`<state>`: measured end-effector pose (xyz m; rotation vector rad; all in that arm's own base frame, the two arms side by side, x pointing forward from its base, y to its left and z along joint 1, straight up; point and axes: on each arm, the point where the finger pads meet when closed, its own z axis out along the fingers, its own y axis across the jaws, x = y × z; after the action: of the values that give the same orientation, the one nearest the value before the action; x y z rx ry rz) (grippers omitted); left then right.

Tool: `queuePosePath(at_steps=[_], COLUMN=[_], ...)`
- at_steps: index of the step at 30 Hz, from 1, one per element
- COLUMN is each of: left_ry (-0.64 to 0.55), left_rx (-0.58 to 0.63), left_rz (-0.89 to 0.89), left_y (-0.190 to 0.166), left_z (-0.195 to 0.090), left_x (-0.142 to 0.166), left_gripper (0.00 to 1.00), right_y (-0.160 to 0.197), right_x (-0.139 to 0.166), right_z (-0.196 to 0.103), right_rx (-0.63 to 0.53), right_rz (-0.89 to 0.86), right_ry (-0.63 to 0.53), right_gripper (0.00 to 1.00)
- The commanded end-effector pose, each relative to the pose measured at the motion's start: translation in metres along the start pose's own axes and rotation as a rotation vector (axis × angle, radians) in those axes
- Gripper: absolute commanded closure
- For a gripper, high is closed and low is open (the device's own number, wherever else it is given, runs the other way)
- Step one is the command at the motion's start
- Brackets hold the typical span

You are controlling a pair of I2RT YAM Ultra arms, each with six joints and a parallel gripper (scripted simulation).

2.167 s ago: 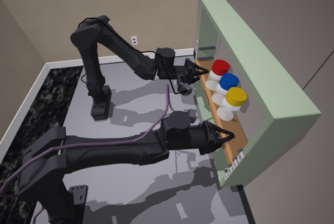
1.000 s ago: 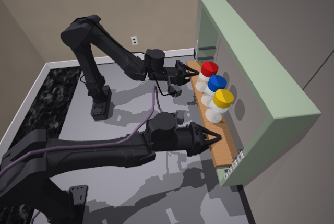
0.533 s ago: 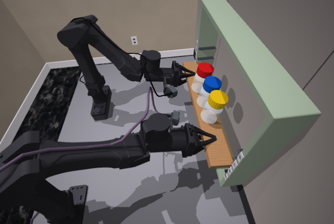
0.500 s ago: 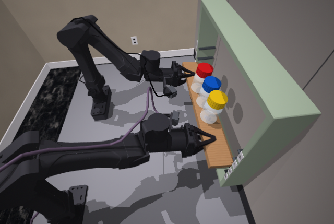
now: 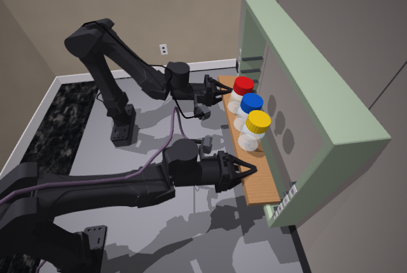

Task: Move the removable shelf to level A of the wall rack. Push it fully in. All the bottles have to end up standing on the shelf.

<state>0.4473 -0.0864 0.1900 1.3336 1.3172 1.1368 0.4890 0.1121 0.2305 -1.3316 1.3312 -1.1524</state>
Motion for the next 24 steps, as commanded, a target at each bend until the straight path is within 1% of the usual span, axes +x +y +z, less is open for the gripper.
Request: queuePosePath(at_steps=[1, 4, 24], left_ry=[0.001, 0.001, 0.001], left_rx=[-0.157, -0.157, -0.157], left_rz=[-0.011, -0.011, -0.011], left_y=[0.0494, 0.0486, 0.0446], left_z=[-0.0129, -0.0166, -0.0159], left_x=[0.0001, 0.0, 0.0], left_gripper=[1.0, 1.0, 1.0], right_y=[-0.0526, -0.0519, -0.0482], right_x=[0.0046, 0.0046, 0.0045], right_z=[-0.016, -0.0197, -0.0191], right_rx=[0.161, 0.161, 0.161], right_rz=[0.018, 0.018, 0.018], right_ry=[0.014, 0.014, 0.014], right_gripper=[1.0, 1.0, 1.0])
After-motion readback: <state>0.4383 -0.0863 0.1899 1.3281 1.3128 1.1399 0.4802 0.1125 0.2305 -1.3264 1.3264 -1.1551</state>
